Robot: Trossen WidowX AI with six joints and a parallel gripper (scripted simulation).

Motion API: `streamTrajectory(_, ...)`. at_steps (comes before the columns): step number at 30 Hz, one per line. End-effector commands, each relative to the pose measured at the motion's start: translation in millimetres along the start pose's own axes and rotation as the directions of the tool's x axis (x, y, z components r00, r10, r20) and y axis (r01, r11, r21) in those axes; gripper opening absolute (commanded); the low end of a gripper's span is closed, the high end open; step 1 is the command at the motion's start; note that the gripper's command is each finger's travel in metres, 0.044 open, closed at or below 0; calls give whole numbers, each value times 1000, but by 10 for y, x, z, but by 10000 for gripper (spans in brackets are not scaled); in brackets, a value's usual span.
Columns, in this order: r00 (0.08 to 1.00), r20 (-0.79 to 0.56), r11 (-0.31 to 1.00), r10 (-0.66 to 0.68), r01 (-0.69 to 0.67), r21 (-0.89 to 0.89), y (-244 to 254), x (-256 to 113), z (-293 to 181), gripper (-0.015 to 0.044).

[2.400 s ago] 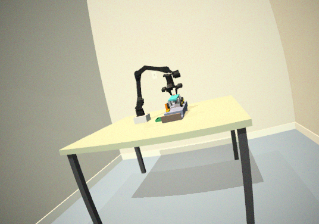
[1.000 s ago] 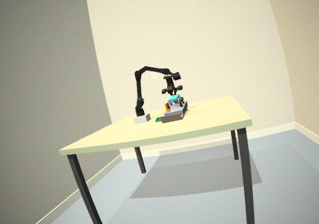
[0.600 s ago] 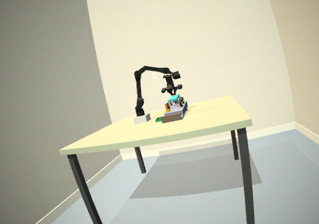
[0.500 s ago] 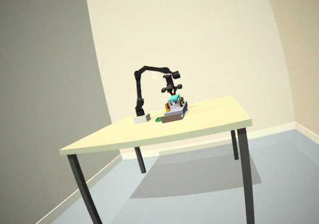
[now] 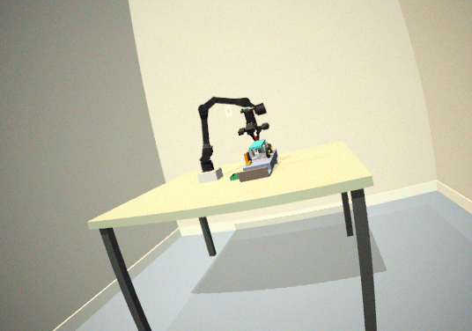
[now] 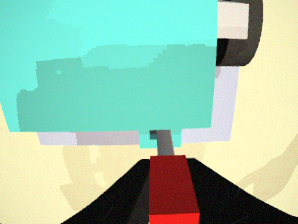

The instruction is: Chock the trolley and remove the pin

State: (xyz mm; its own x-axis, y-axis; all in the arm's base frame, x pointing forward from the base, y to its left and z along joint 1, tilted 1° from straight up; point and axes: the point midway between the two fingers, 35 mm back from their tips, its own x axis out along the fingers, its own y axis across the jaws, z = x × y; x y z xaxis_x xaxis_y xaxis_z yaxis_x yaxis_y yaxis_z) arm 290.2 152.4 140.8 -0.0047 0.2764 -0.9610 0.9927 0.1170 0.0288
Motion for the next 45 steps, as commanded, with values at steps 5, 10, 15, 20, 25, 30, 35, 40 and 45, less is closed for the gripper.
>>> streamTrajectory(5,1000,-10,1000,3,-3,-8,6,-72,-24,0)
streamTrajectory(10,1000,-10,1000,3,-3,-8,6,-101,-30,0)
streamTrajectory(15,1000,-10,1000,3,-3,-8,8,-127,-43,0)
streamTrajectory(20,1000,-10,1000,3,-3,-8,13,-155,-58,0)
streamTrajectory(25,1000,-10,1000,3,-3,-8,21,-180,-75,0)
streamTrajectory(30,1000,-11,1000,3,-3,-8,15,-150,-168,0)
streamTrajectory(35,1000,-11,1000,3,-3,-8,8,-139,-235,0)
streamTrajectory(40,1000,-12,1000,3,-3,-8,10,-134,-312,0)
streamTrajectory(45,1000,-12,1000,3,-3,-8,15,-138,-372,0)
